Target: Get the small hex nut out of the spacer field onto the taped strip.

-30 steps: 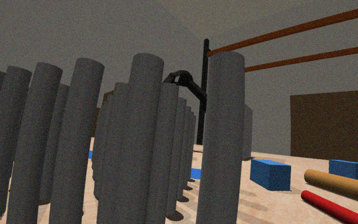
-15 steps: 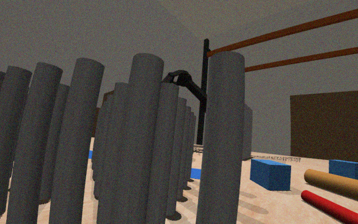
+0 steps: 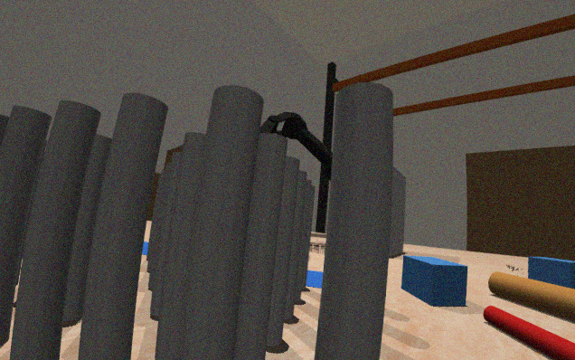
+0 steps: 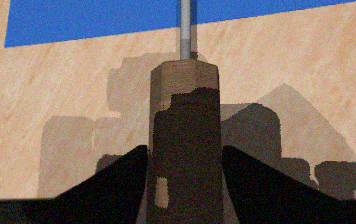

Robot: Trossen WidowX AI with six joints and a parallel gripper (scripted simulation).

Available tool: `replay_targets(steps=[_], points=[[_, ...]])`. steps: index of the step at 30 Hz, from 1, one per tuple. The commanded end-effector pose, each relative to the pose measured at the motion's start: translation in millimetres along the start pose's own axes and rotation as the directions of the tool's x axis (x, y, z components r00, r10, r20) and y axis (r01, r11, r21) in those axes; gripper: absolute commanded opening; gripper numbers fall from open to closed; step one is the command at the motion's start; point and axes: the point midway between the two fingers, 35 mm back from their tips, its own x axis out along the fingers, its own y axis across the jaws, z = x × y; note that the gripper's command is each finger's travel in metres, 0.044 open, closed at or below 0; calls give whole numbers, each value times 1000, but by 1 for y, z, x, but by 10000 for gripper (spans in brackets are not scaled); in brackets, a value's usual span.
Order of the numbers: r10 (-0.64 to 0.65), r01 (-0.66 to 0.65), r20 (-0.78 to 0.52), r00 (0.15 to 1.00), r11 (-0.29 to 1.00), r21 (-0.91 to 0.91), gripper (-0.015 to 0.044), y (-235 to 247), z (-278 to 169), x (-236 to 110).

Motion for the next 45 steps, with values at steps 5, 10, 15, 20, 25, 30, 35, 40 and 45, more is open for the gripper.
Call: replay_targets(steps=[5,10,15,20,25,30,35,40,45], points=[[-2,2,3,1000,1000,0,0,0,8,4],[-2,2,4,1000,1000,0,0,0,11,6],[-2,2,4,1000,1000,0,0,0,15,8],[-2,2,4,1000,1000,0,0,0,18,9],[-3,3,4,1000,1000,0,0,0,21,11],[-3,3,5,1000,1000,0,0,0,25,13],[-3,3,5,1000,1000,0,0,0,28,15],[-3,3,5,1000,1000,0,0,0,31,17],[-4,4,6,1000,1000,0,0,0,35,18]])
